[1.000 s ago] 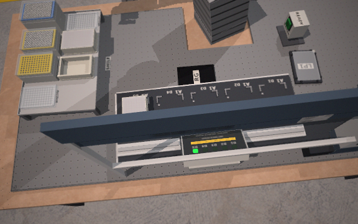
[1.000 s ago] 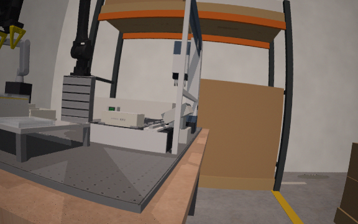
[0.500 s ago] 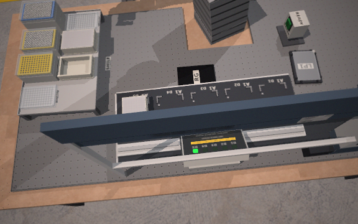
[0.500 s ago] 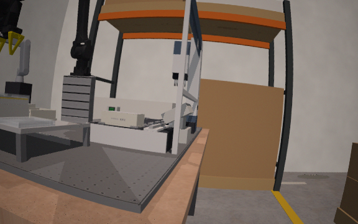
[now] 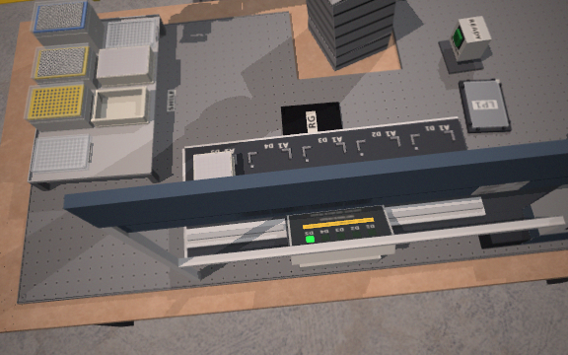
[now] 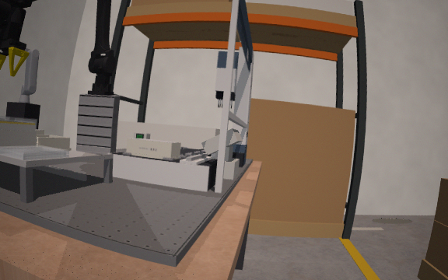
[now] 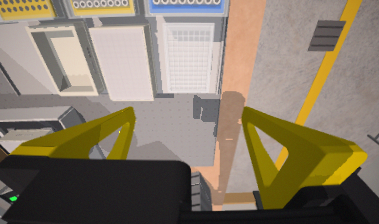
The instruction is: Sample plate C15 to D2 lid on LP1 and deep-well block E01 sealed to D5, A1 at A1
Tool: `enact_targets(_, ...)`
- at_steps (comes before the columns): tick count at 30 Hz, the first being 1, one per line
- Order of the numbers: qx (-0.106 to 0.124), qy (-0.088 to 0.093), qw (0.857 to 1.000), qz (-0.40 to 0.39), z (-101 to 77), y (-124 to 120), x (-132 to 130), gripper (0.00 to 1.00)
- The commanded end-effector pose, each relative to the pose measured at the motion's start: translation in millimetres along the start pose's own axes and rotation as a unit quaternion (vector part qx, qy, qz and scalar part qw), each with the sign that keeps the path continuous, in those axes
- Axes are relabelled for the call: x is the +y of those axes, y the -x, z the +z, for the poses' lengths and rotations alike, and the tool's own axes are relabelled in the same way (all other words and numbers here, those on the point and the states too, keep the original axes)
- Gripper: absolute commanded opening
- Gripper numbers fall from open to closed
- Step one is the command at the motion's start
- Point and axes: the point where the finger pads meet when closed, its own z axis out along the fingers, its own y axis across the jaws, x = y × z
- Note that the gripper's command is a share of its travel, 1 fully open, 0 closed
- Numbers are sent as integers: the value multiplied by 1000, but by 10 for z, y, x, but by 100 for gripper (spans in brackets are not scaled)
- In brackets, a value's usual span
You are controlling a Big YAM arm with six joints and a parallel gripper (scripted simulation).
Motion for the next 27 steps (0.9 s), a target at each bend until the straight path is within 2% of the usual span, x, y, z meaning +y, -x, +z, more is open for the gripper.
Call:
enact_targets(1, -8, -1, 1000, -3, 67, 105, 76, 100)
enact_targets(4, 0, 0, 1000, -2, 164, 33, 75, 100)
enact_targets(6, -8, -1, 1000, -3, 150, 107, 76, 100)
enact_targets(8, -2, 0, 1000, -3, 222, 46, 75, 100)
enact_targets(10, -2, 0, 1000, -3, 222, 46, 75, 100)
enact_targets(11, -12, -1, 1000, -3, 156, 162, 78, 100)
enact_targets(15, -2, -1, 1000, -2, 305, 47, 75, 100)
enact_targets(22, -6, -1, 1000, -3, 396, 88, 76, 100)
enact_targets(27, -1, 0, 1000, -2, 477, 36, 76, 100)
